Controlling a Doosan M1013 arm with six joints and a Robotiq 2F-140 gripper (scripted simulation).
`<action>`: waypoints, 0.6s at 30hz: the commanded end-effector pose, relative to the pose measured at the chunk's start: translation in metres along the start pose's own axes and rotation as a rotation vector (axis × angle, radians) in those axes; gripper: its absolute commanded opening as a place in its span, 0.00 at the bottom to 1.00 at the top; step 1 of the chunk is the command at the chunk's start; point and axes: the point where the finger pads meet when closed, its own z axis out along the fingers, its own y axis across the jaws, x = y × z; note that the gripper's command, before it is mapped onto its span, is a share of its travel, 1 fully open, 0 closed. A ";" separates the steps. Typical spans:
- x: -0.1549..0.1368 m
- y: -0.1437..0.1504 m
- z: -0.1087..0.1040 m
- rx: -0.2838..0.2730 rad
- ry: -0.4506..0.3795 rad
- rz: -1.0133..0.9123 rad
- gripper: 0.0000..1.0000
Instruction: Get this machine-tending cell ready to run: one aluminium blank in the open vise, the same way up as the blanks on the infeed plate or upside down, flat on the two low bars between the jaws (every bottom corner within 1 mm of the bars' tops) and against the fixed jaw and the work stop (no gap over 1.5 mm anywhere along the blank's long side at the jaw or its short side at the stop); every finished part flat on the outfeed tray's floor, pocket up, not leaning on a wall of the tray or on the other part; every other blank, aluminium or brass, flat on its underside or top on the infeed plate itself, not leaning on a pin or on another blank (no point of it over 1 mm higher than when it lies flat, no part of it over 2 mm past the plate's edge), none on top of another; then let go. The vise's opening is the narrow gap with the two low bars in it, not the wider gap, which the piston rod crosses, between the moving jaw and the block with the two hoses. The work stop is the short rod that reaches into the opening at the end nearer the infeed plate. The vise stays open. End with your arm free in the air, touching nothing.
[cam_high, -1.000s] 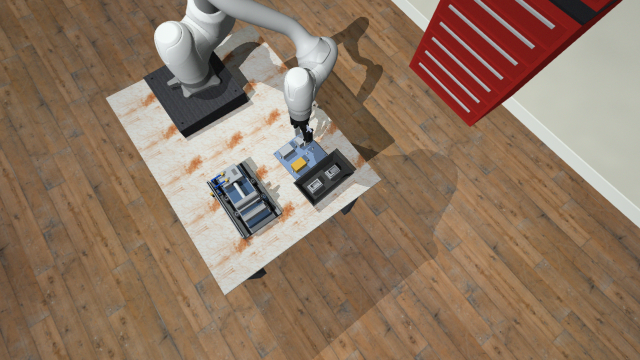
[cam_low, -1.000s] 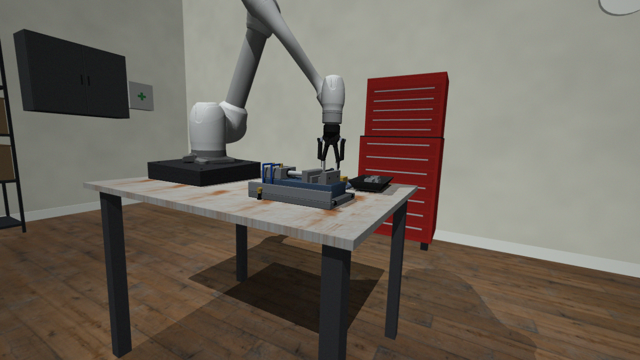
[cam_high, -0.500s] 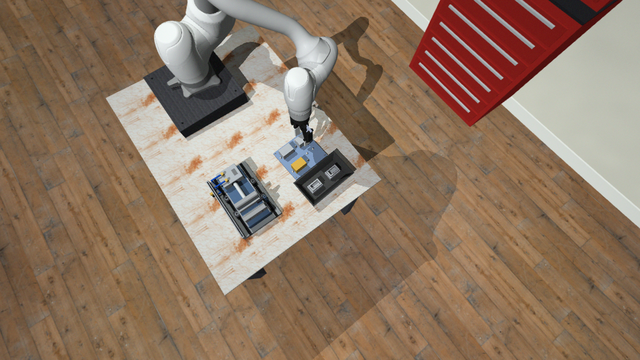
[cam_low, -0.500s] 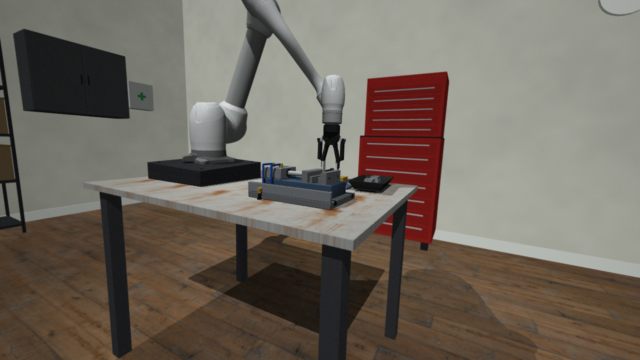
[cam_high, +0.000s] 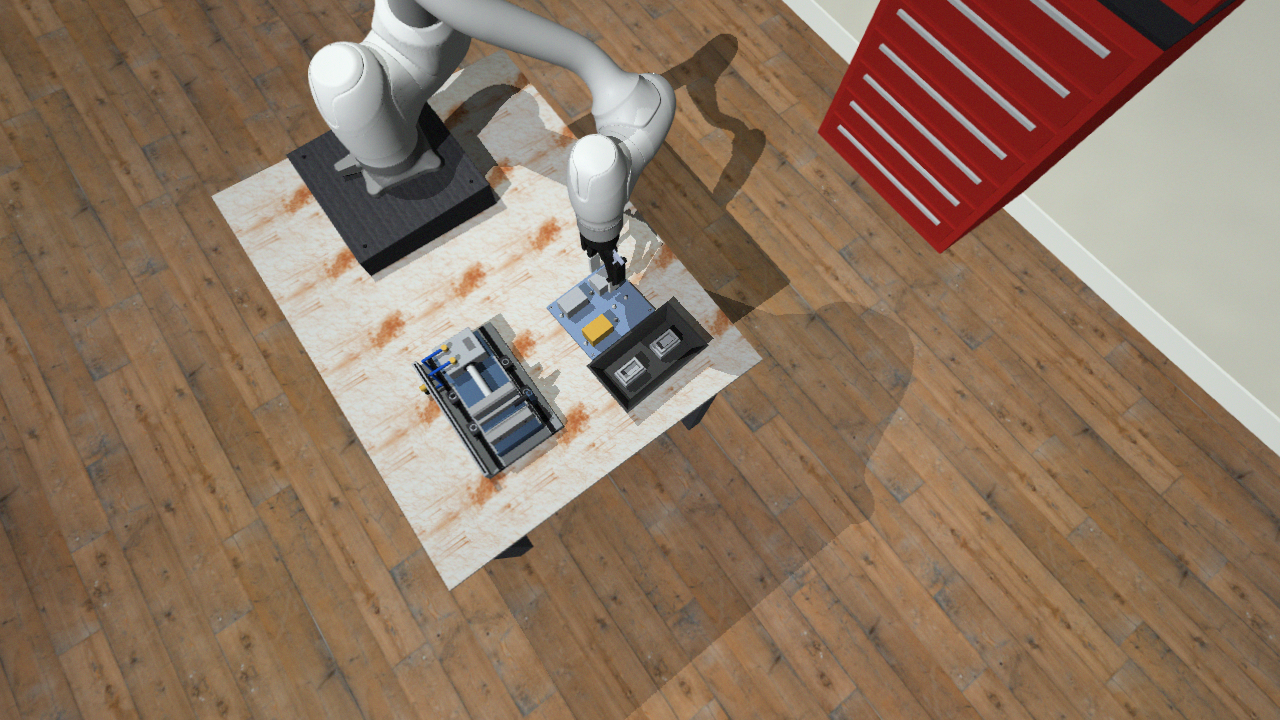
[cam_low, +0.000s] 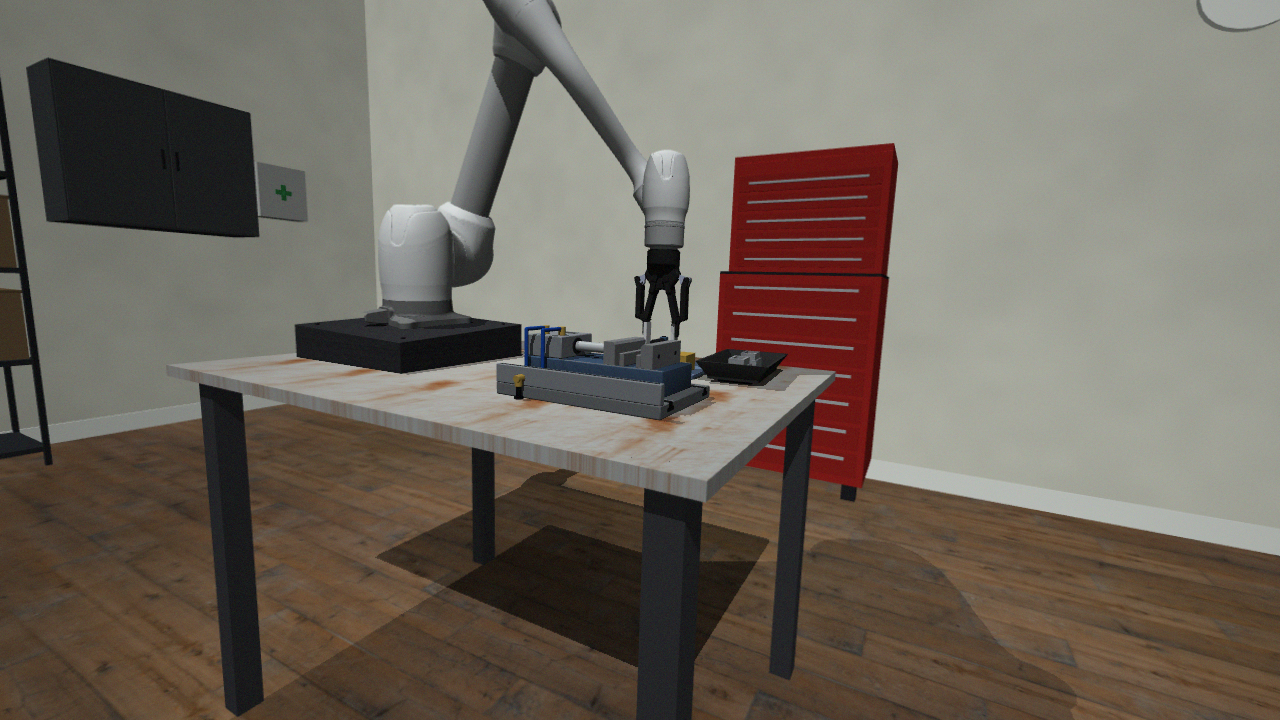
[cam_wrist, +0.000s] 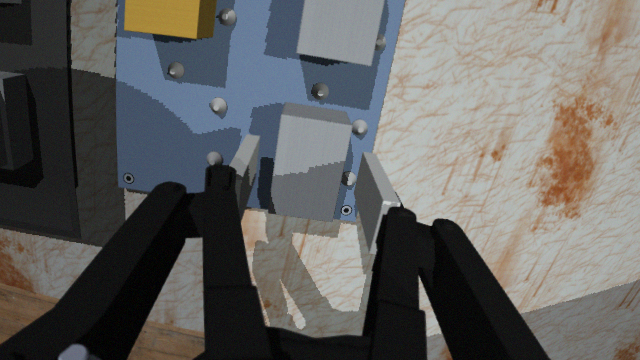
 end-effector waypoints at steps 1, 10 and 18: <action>0.000 0.000 0.000 0.000 0.000 0.000 0.40; 0.000 0.000 0.000 0.000 0.000 0.000 0.40; 0.000 0.000 0.000 0.000 0.000 0.000 0.00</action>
